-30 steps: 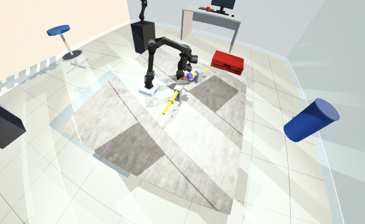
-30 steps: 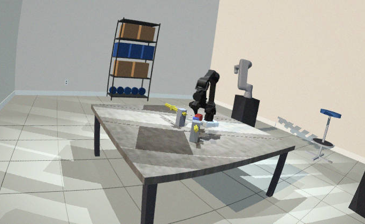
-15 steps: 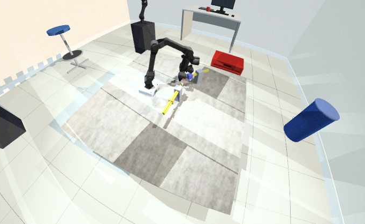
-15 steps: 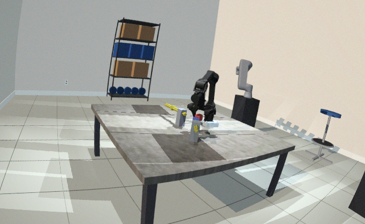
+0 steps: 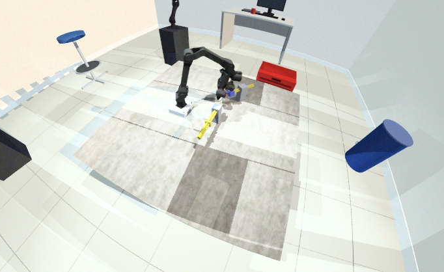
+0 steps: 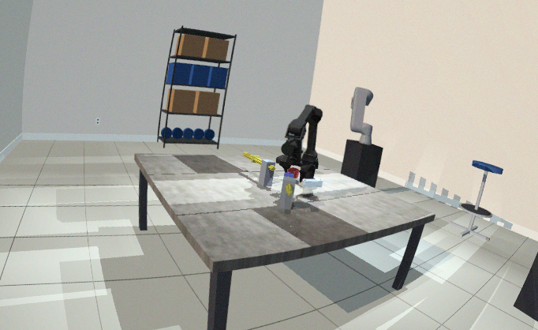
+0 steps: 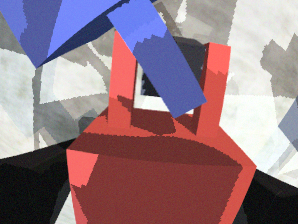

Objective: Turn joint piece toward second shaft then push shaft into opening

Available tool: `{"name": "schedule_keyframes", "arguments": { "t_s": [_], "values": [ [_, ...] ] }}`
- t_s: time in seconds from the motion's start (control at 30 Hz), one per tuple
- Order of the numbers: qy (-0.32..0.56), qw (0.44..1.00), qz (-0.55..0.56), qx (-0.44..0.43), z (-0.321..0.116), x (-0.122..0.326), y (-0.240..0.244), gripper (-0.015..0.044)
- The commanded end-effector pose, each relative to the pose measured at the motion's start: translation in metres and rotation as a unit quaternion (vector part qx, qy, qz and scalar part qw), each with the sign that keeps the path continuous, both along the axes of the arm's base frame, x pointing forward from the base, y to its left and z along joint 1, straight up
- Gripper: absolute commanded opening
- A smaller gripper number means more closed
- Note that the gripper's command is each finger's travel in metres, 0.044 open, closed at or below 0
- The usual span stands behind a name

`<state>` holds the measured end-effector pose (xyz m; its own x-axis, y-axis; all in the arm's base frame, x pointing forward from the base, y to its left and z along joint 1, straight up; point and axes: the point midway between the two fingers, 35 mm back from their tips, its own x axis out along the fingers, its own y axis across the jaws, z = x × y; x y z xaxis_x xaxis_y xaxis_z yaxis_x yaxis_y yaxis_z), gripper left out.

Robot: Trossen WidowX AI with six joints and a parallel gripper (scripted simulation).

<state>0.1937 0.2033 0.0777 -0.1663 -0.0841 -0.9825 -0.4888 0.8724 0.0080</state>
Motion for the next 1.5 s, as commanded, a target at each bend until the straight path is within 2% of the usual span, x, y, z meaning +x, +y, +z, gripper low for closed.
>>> {"name": "schedule_keyframes", "arguments": {
  "t_s": [0.0,0.13,1.47],
  "values": [
    [-0.001,1.0,0.001,0.0,-0.0008,0.0004,-0.0001,0.0282],
    [-0.001,1.0,0.001,0.0,-0.0008,0.0004,-0.0001,0.0182],
    [-0.001,1.0,0.001,0.0,-0.0008,0.0004,-0.0001,0.0182]
  ]
}}
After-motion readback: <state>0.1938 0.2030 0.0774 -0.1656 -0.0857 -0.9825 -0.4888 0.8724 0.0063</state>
